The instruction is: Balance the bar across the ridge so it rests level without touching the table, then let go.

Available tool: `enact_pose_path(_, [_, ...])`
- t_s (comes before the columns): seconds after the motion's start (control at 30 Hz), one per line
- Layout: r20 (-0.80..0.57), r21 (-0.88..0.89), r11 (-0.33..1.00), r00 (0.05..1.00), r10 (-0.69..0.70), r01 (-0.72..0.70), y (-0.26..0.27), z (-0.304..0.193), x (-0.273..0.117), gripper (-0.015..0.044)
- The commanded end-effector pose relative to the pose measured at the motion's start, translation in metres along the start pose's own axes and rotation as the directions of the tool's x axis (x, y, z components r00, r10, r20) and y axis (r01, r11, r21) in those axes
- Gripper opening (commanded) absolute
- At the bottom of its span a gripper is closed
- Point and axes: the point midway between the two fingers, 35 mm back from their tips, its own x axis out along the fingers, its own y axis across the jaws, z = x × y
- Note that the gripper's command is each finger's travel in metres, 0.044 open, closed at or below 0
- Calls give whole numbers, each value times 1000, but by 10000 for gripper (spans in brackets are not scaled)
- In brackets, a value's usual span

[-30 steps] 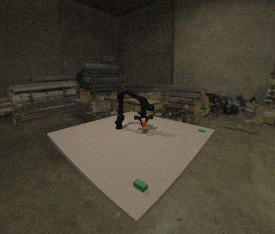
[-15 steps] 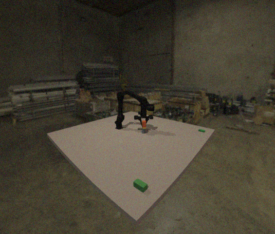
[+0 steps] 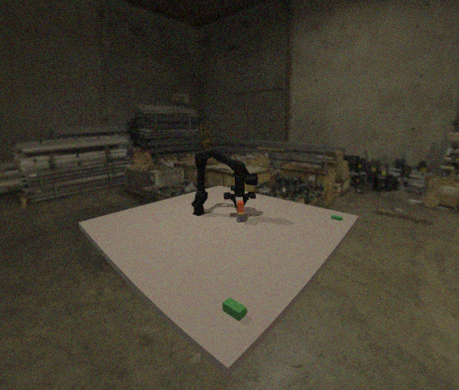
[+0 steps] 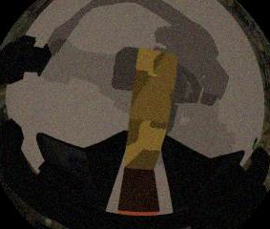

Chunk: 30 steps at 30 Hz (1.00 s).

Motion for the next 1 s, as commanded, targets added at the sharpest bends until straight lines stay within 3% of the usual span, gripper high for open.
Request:
enact_pose_path(0.0, [0,0,1000,1000,0,0,0,0,0,171])
enact_pose_path(0.8, [0,0,1000,1000,0,0,0,0,0,185])
enact_pose_path(0.97, [0,0,1000,1000,0,0,0,0,0,316])
